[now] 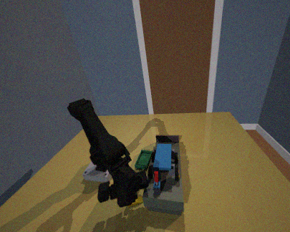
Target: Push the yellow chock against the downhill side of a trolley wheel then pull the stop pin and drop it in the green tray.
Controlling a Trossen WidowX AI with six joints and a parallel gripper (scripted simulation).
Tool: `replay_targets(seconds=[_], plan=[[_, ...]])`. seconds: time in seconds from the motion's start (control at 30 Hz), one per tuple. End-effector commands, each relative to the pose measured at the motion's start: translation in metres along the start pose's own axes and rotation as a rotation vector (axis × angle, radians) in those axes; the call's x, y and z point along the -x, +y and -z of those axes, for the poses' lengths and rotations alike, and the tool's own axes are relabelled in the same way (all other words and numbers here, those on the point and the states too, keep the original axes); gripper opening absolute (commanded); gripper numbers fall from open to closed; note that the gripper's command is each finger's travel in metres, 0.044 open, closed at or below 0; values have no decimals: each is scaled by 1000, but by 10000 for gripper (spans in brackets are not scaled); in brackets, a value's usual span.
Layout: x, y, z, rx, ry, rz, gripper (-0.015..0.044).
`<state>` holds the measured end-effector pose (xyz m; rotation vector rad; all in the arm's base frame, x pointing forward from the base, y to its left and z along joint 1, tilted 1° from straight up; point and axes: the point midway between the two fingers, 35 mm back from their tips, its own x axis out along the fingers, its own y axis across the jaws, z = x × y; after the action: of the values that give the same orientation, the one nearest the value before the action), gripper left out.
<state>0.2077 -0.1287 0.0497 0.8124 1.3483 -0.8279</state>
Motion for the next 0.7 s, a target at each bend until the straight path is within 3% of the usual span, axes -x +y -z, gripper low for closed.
replay_targets(seconds=[0.0,0.5,0.67], plan=[[-8,-1,3,-4,12,2,190],[-23,-1,4,-4,12,2,190],[-20,-1,1,0,4,2,59]])
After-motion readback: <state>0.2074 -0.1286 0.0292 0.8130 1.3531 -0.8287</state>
